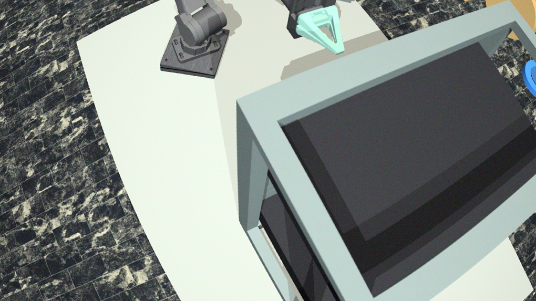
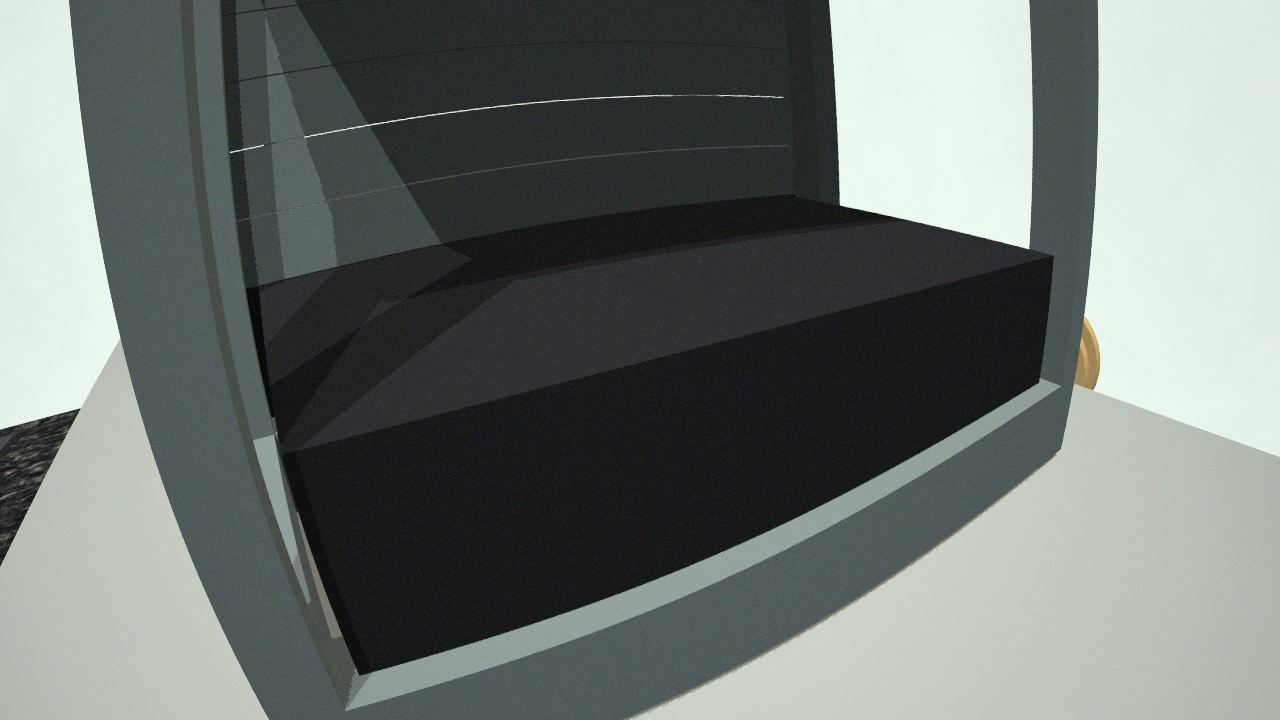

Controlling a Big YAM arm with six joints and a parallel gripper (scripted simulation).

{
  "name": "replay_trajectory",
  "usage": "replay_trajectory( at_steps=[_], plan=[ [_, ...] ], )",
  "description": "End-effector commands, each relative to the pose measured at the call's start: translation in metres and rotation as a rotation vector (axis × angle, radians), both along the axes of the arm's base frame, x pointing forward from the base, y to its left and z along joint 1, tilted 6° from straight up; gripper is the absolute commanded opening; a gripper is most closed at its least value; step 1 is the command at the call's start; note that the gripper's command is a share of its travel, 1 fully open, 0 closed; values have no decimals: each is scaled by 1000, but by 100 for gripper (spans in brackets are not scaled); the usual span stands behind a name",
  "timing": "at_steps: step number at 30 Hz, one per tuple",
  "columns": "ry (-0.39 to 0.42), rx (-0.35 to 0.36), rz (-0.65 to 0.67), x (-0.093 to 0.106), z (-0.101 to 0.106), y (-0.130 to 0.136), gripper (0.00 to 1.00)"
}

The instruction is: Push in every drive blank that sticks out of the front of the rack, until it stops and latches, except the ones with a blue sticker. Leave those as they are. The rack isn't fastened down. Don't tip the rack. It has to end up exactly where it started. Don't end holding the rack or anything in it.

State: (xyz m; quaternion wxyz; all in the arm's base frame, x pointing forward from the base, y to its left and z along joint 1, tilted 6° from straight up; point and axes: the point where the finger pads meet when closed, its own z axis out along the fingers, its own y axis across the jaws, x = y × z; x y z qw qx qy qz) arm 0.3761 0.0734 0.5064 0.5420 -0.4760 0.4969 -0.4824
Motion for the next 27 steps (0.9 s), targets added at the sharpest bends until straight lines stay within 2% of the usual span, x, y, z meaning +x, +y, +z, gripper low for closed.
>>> replay_trajectory(
  at_steps=[1, 6, 18, 27],
  plan=[
    [-57, 31, -6, -1, 45, -4, 0],
    [-85, 40, -7, 2, 51, -5, 0],
    [-85, 39, -7, 24, 44, -4, 0],
    [-85, 38, -9, 25, 44, -4, 0]
  ],
)
